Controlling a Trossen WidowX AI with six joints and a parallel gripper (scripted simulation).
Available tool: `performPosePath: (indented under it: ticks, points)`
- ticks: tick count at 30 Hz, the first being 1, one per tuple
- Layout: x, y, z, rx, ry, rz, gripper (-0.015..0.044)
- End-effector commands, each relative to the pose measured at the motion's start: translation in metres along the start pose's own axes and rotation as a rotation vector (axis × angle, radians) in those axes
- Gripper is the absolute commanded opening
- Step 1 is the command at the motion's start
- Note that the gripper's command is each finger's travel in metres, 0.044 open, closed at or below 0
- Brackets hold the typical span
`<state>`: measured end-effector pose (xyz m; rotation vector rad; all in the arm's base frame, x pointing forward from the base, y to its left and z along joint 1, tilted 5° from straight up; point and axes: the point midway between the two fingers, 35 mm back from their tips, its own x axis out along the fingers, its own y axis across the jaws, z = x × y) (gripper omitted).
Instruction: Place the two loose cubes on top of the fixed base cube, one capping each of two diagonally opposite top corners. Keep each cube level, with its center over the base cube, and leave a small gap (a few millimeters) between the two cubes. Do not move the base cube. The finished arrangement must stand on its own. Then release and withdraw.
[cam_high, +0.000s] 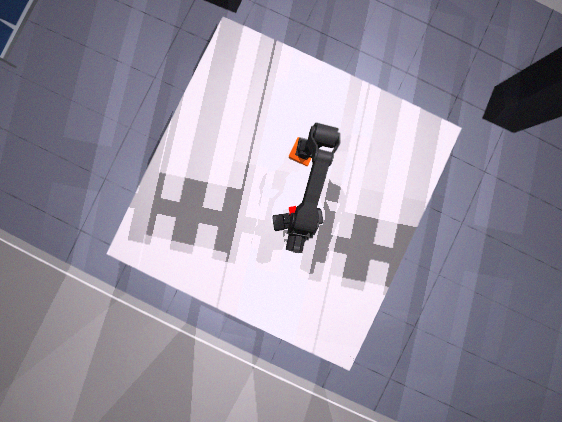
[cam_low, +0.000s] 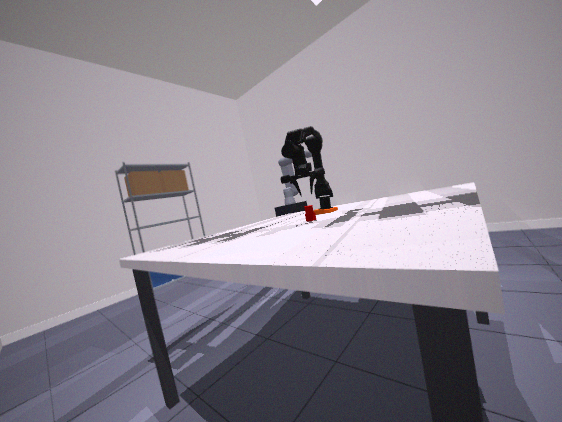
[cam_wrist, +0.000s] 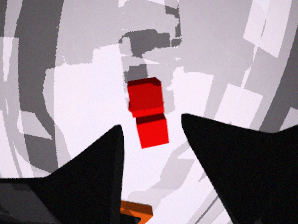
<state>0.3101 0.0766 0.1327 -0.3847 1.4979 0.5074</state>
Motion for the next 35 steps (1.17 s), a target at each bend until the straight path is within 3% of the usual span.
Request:
performPosePath:
  ticks: [1,4,12,23,31,35]
  points:
    - [-0.004,-0.001,0.002,-0.003,-0.008,-0.003,0.0205]
    - [-0.004,-0.001,0.002,-0.003,-0.008,-0.003,0.0205]
    - [-0.011,0.0,0.0,0.0,0.0,0.0,0.04]
    - [-0.011,0.003,-0.001,0.003,0.006,0.003,0.04]
    - [-0.014,0.112,0.009,0.0,0.004,0.013,0.04]
    - [-0.015,0.122,0.008,0.003,0.005,0.015,0.04]
